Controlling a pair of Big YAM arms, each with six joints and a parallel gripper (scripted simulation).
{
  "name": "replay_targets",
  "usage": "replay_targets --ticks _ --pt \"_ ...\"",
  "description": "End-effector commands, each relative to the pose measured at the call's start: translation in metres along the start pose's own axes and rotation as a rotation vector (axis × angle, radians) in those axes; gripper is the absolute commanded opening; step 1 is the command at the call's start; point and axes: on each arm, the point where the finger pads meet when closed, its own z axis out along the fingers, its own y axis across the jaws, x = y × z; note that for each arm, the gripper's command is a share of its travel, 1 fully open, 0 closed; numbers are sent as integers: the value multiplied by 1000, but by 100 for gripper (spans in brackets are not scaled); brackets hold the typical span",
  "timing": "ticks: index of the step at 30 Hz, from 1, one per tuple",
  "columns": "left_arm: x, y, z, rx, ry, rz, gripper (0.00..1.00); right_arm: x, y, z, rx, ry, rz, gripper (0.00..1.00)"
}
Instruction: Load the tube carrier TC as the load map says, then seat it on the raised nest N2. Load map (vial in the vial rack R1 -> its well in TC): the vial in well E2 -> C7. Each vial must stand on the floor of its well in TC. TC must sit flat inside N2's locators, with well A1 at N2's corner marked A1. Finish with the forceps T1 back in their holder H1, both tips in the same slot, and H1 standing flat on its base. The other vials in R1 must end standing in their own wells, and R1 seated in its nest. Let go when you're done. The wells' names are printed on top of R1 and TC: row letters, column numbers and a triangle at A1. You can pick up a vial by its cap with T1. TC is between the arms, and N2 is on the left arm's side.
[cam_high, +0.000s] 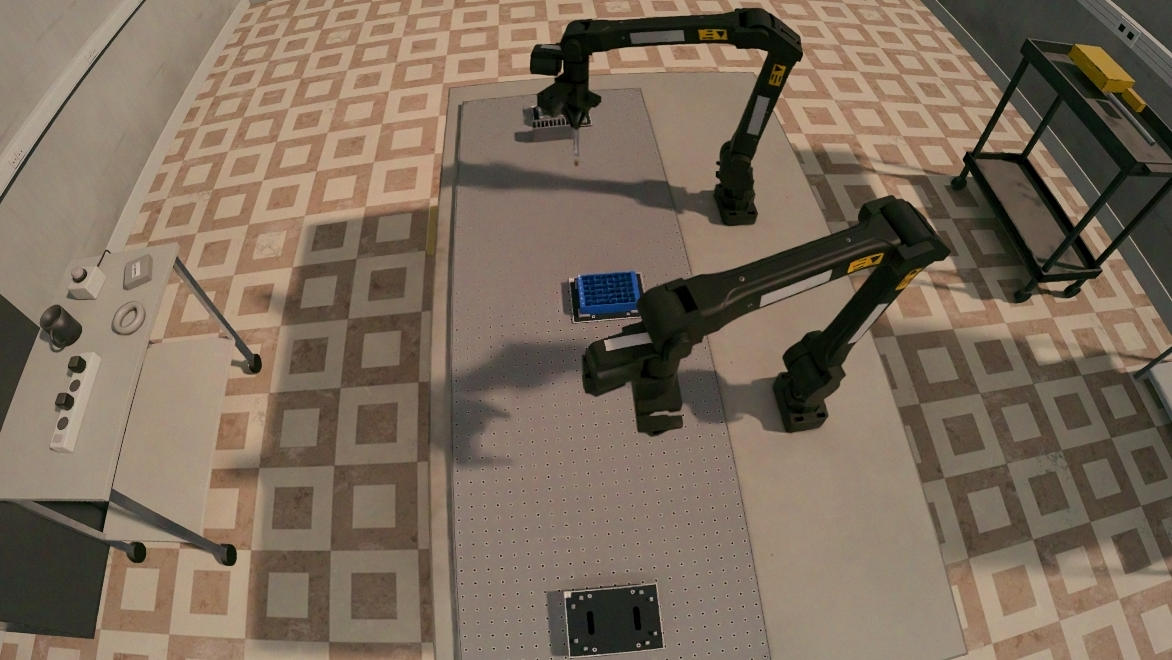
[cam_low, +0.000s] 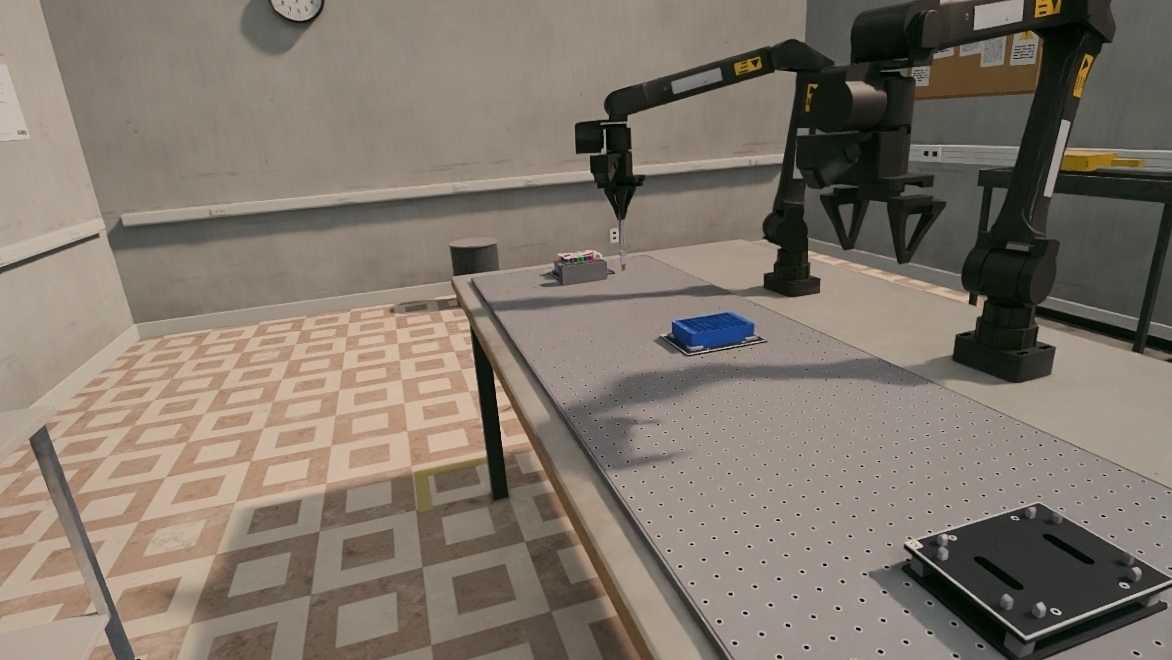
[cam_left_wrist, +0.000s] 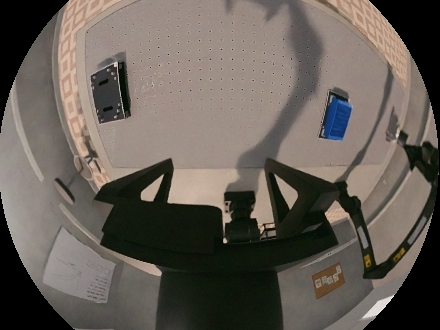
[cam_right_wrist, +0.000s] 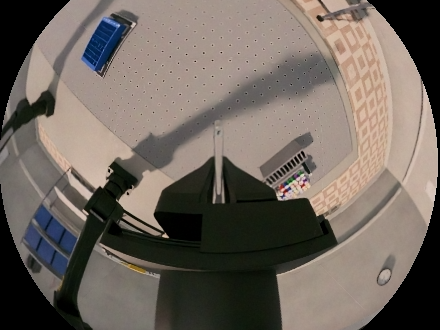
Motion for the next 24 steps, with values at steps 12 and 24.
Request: replay_targets --ticks 12,24 --pt "-8 3 -14 -10 -34 -6 100 -16 17 -5 21 -9 4 9" --pt "-8 3 -14 -10 -34 -6 100 -27 34 -6 24 -13 4 9"
